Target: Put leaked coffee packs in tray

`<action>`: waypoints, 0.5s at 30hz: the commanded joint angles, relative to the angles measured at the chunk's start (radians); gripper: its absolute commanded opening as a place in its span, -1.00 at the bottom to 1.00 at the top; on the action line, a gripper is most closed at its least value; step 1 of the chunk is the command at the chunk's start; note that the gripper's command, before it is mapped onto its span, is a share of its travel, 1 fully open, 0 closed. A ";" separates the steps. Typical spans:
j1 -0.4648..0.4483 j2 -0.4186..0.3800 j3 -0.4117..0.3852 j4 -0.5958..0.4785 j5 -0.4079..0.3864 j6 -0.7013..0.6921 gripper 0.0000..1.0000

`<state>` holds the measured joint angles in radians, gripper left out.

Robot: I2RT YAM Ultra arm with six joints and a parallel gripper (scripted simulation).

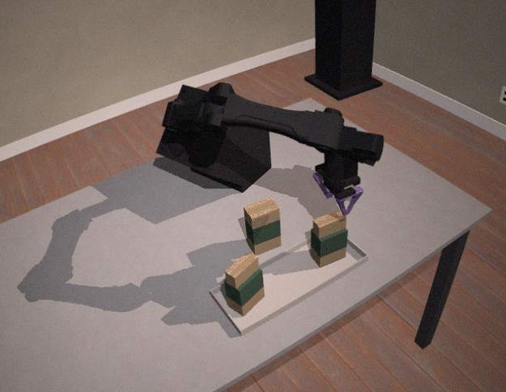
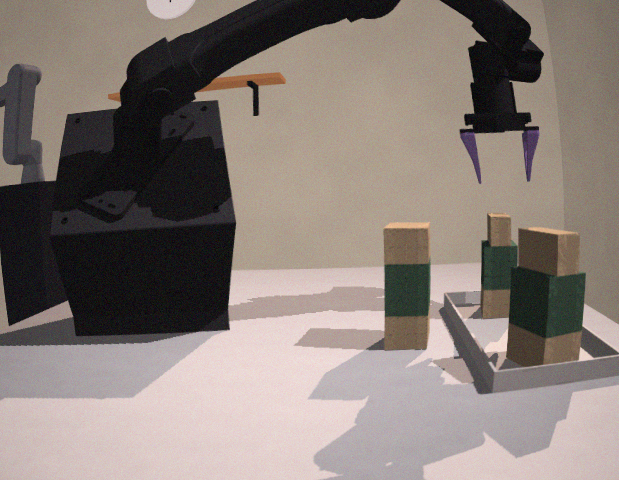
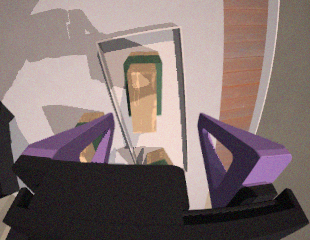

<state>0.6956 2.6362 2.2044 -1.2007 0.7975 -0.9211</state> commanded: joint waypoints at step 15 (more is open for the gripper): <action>0.026 0.025 0.079 -0.138 -0.016 0.057 0.59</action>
<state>0.6968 2.6575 2.2608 -1.3136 0.7925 -0.8726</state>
